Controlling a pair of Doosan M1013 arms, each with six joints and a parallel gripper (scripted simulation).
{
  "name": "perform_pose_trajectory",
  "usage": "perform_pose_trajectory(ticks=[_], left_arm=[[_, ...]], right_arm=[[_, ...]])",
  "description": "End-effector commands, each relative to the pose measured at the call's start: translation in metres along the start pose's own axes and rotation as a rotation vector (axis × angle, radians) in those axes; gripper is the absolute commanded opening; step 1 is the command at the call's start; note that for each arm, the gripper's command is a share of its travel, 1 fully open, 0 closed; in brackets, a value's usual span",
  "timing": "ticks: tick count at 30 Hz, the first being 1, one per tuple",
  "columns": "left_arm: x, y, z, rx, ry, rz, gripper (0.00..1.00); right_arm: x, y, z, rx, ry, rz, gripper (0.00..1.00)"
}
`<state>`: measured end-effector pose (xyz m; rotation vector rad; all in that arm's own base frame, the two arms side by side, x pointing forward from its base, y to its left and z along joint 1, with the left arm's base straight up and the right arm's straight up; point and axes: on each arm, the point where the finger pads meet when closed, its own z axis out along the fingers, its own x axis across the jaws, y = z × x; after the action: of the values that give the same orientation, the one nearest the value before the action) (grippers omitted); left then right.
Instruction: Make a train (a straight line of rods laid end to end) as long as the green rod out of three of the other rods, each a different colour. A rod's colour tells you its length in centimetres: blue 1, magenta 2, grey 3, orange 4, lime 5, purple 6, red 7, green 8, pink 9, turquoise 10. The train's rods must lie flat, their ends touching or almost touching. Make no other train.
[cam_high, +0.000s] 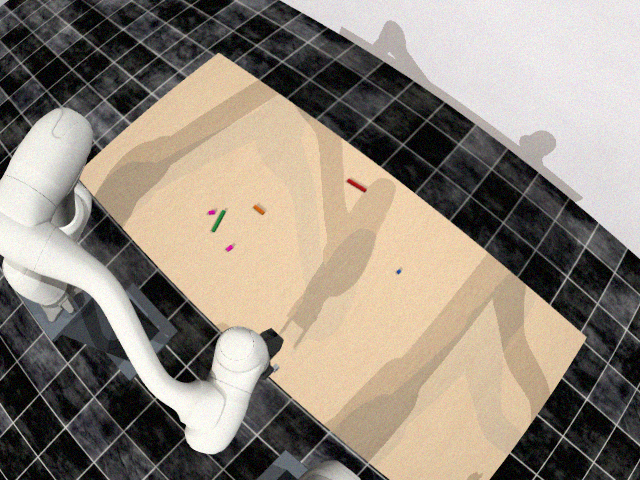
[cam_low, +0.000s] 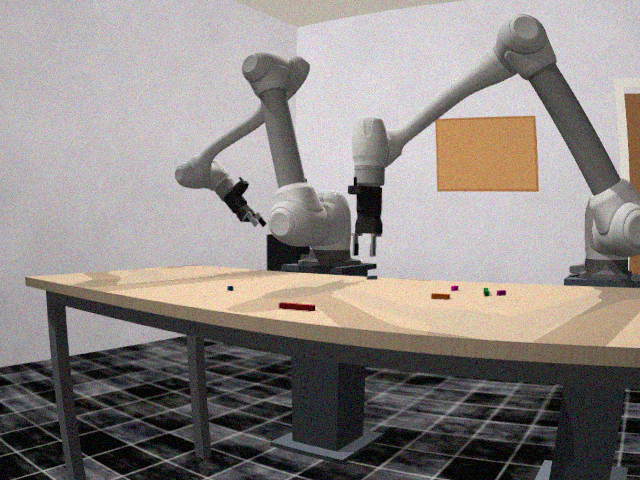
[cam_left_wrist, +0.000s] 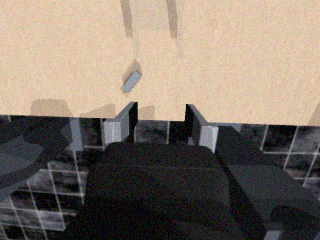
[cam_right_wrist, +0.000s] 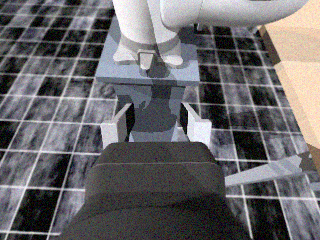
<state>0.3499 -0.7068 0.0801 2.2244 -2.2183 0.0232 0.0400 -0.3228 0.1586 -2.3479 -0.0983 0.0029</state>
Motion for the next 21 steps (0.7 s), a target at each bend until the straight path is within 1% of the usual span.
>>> perform_pose_trajectory(ticks=[1,21], left_arm=[[0.0006,0.0112,-0.0003,-0.016,-0.012,-0.008,1.0],[0.0,0.0096,-0.0003,-0.013,-0.013,-0.005,1.0]], right_arm=[[0.0017,-0.0005,0.0003,-0.007,0.013,-0.001,1.0],[0.0017,-0.0005,0.0003,-0.007,0.013,-0.001,1.0]])
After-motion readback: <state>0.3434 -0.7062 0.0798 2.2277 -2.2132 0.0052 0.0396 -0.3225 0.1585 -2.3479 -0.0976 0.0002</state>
